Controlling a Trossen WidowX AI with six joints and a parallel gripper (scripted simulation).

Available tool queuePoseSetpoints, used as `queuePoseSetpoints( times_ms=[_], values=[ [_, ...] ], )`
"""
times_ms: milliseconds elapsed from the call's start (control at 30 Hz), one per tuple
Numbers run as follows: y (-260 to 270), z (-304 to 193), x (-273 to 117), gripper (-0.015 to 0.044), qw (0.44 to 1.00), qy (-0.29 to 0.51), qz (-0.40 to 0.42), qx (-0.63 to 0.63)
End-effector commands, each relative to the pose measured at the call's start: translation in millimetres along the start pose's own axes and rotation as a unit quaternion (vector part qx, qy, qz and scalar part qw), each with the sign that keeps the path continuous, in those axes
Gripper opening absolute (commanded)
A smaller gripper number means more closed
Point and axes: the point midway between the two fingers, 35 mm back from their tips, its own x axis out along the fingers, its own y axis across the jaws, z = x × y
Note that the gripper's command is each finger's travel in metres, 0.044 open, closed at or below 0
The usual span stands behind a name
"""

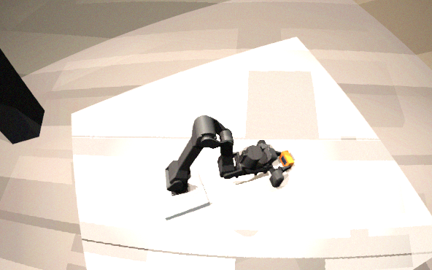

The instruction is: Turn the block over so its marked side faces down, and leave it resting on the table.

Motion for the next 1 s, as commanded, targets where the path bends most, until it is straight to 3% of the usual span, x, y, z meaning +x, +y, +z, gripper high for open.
queuePoseSetpoints(
  times_ms=[0, 500, 967],
  values=[
    [0.3, 0.8, -0.2, 0.0053, 1.000, -0.002, 0.001, 0.002],
    [0.3, 0.8, -0.2, 0.0440, 1.000, -0.002, 0.001, 0.002],
    [0.3, 0.8, -0.2, 0.0440, 1.000, -0.002, 0.001, 0.002]
  ],
)
